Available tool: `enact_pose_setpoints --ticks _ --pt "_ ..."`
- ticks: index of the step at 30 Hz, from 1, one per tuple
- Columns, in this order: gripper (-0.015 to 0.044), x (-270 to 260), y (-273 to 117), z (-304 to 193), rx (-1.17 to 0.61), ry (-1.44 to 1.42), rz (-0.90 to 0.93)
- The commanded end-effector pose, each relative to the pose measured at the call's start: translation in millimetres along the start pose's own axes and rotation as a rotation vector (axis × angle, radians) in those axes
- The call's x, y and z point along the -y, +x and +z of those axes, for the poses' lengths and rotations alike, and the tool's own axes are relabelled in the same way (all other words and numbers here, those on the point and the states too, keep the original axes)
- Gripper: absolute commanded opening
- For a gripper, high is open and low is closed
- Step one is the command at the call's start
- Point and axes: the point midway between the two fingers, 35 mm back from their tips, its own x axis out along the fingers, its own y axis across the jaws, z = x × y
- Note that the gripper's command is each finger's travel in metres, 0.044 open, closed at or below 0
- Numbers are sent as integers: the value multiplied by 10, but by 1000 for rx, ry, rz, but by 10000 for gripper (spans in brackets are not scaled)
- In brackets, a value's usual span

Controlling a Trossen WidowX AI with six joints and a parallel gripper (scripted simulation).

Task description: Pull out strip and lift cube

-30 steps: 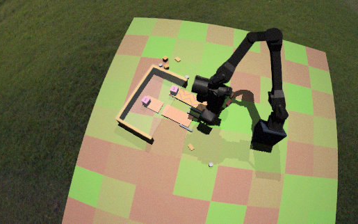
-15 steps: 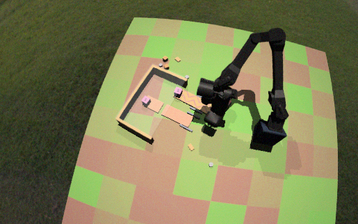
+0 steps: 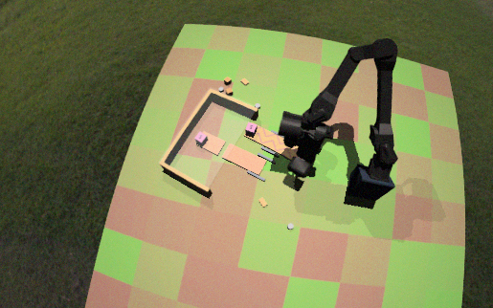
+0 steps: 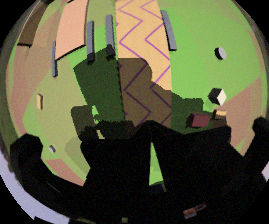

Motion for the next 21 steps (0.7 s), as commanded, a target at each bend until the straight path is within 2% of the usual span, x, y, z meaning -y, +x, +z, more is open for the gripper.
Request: enact_pose_setpoints --ticks 1,21 --pt "0 18 33 -145 -23 -6 -7" --pt "0 28 27 -431 -24 -8 -7"
